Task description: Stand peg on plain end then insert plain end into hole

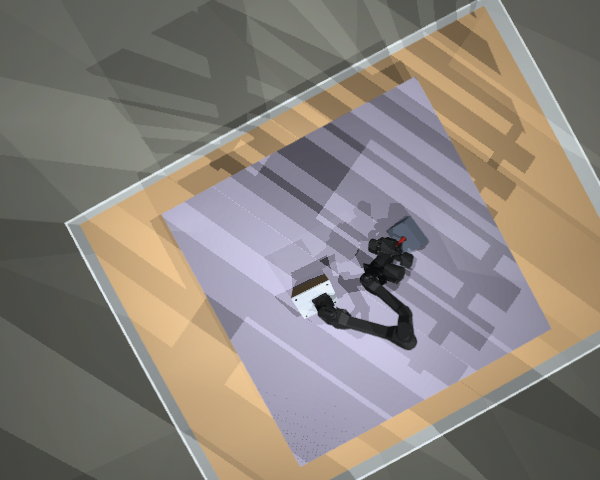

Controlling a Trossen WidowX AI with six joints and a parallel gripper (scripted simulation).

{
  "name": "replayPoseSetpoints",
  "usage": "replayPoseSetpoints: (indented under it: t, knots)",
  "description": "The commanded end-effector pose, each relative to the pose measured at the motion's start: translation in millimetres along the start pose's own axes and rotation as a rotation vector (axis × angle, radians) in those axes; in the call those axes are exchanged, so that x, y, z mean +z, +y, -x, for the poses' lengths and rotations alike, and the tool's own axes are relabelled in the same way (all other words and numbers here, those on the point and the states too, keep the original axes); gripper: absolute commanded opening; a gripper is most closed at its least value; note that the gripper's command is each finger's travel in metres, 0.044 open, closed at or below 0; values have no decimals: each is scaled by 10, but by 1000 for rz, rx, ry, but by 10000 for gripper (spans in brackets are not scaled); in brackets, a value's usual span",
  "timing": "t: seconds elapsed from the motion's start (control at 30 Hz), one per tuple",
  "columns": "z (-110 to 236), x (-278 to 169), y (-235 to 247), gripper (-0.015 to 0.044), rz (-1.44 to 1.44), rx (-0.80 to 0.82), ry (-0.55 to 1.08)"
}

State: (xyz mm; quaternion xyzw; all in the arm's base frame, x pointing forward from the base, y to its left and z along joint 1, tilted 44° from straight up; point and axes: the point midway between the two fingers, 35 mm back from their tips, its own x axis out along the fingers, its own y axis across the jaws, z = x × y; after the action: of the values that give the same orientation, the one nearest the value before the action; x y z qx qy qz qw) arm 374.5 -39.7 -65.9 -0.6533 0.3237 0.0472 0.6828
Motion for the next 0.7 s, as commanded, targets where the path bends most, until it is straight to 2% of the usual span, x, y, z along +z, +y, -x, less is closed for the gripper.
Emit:
replayPoseSetpoints:
  t: [0.0, 0.67]
  knots:
    - [-28, 8, -5, 0, 5, -2, -4]
    - [-102, 0, -1, 0, 5, -2, -4]
